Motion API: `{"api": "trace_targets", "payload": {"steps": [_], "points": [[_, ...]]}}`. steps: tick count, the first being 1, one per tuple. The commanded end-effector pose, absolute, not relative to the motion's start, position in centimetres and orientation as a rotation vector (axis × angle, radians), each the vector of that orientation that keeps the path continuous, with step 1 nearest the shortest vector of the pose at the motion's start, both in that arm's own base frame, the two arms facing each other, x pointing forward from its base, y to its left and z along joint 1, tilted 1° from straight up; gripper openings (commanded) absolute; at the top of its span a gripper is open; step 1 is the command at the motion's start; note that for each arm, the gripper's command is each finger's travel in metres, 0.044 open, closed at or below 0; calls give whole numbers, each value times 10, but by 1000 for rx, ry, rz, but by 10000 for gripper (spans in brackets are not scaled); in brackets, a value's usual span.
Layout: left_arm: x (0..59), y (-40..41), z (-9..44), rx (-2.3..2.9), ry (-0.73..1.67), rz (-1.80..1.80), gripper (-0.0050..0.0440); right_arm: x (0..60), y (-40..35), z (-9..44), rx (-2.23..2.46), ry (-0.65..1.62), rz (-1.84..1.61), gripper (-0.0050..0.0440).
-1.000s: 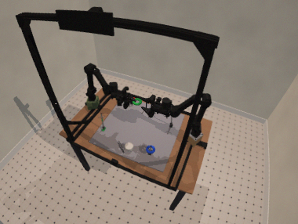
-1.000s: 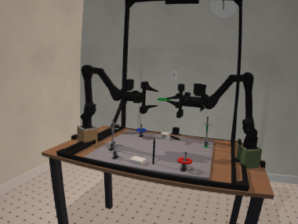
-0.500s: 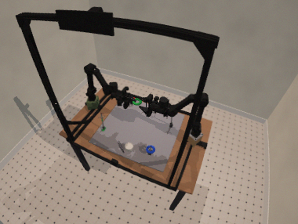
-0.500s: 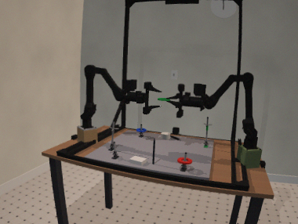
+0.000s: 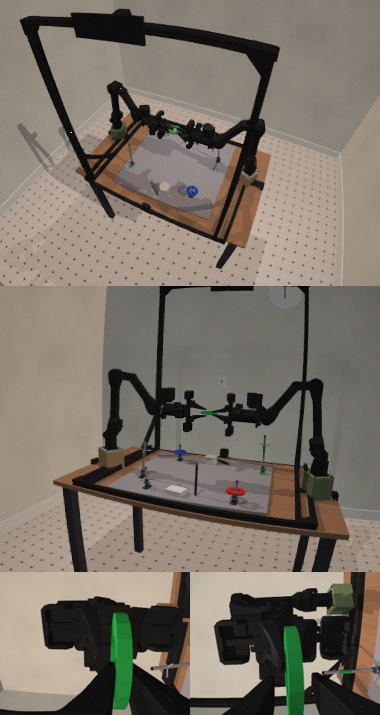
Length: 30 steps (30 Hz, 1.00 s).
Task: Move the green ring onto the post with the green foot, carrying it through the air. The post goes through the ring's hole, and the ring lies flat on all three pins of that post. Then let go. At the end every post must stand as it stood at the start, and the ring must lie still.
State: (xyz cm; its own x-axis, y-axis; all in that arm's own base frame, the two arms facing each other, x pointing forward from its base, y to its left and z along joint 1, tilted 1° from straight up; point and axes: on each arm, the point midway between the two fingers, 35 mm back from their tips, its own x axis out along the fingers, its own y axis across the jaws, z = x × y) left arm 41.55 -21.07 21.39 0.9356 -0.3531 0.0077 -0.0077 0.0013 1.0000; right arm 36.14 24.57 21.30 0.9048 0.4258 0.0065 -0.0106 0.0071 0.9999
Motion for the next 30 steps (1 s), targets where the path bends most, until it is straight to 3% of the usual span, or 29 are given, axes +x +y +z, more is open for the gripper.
{"api": "trace_targets", "payload": {"steps": [1, 15, 30], "points": [[415, -210, 215, 1555, -291, -271, 0, 362, 246, 215, 1539, 336, 356, 81], [415, -210, 215, 1555, -291, -271, 0, 362, 246, 215, 1539, 336, 356, 0], [415, -210, 215, 1555, -291, -271, 0, 362, 246, 215, 1539, 336, 356, 0]]}}
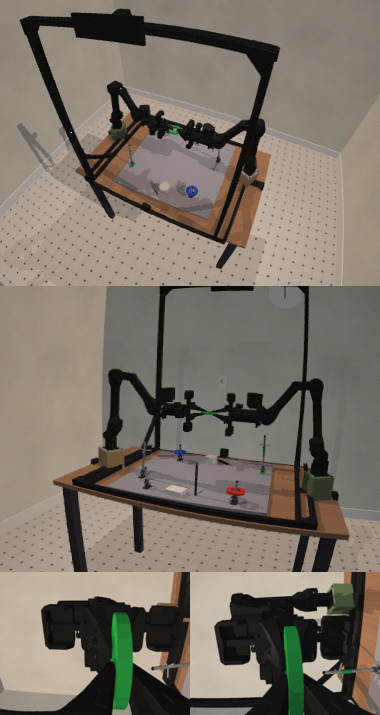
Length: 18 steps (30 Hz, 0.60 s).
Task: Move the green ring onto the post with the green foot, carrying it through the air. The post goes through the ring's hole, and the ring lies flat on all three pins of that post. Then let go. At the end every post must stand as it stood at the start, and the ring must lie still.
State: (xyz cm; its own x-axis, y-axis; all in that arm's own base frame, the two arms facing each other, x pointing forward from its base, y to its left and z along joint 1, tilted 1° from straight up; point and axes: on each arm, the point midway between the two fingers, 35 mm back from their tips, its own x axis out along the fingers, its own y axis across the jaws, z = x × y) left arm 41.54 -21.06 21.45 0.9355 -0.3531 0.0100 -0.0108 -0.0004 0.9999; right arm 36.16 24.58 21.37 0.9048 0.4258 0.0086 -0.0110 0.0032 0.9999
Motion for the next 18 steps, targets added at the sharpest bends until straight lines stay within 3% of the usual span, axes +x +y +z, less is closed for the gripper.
{"api": "trace_targets", "payload": {"steps": [1, 6, 11, 13, 18], "points": [[415, -210, 215, 1555, -291, -271, 0, 362, 246, 215, 1539, 336, 356, 0], [415, -210, 215, 1555, -291, -271, 0, 362, 246, 215, 1539, 336, 356, 0], [415, -210, 215, 1555, -291, -271, 120, 362, 246, 215, 1539, 336, 356, 0], [415, -210, 215, 1555, -291, -271, 120, 362, 246, 215, 1539, 336, 356, 0], [415, -210, 215, 1555, -291, -271, 240, 362, 246, 215, 1539, 336, 356, 0]]}}
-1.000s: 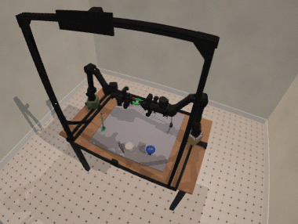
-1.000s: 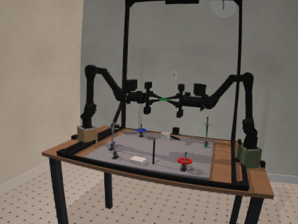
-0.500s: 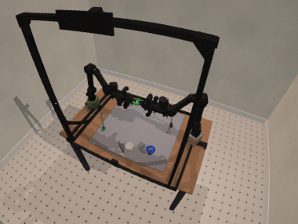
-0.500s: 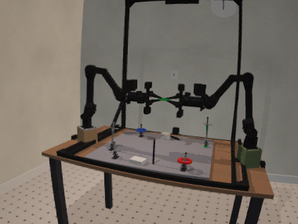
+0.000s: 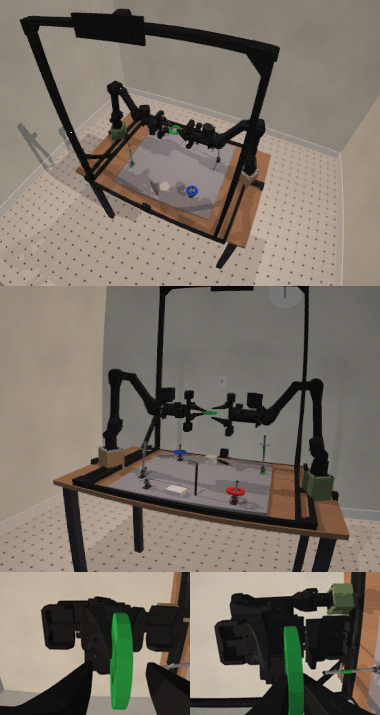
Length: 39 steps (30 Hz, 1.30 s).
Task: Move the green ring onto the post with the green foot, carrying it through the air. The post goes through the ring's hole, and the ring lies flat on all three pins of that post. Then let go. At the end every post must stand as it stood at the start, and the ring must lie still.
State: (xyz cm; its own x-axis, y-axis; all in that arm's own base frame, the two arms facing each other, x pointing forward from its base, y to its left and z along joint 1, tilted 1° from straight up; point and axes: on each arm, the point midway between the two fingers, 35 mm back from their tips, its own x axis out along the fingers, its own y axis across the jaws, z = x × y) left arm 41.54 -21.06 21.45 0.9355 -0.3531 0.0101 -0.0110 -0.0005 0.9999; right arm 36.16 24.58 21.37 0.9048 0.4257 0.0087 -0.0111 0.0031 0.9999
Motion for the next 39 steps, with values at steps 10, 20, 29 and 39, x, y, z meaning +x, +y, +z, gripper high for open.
{"api": "trace_targets", "payload": {"steps": [10, 20, 29, 39], "points": [[413, -210, 216, 1555, -291, -271, 400, 362, 246, 215, 1539, 336, 356, 0], [342, -183, 215, 1555, -291, -271, 400, 362, 246, 215, 1539, 336, 356, 0], [355, -161, 201, 1559, -173, -297, 400, 362, 246, 215, 1539, 336, 356, 0], [383, -53, 155, 1444, 335, -346, 400, 362, 246, 215, 1539, 336, 356, 0]]}}
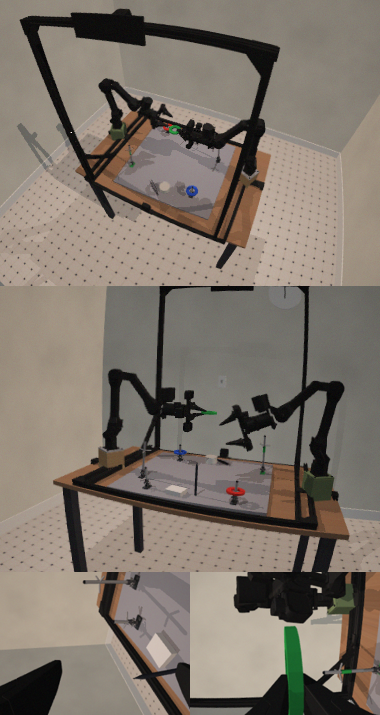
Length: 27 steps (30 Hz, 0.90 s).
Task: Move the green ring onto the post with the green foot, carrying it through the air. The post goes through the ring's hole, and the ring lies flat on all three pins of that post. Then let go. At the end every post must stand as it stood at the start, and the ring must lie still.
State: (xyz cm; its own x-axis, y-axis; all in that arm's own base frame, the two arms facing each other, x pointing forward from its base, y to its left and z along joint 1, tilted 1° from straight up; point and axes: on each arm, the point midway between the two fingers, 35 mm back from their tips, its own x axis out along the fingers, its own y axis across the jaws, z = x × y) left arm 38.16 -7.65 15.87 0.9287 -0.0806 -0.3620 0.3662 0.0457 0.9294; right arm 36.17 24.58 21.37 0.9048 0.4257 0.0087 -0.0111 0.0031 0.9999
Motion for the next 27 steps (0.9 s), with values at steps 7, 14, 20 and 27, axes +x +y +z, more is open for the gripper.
{"api": "trace_targets", "payload": {"steps": [7, 14, 20, 27], "points": [[375, -7, 137, 1345, 552, -359, 400, 362, 246, 215, 1539, 336, 356, 0], [338, 60, 115, 1120, 886, -356, 400, 362, 246, 215, 1539, 336, 356, 0], [296, 97, 107, 908, 1108, -337, 400, 362, 246, 215, 1539, 336, 356, 0], [246, 121, 107, 657, 1309, -307, 400, 362, 246, 215, 1539, 336, 356, 0]]}}
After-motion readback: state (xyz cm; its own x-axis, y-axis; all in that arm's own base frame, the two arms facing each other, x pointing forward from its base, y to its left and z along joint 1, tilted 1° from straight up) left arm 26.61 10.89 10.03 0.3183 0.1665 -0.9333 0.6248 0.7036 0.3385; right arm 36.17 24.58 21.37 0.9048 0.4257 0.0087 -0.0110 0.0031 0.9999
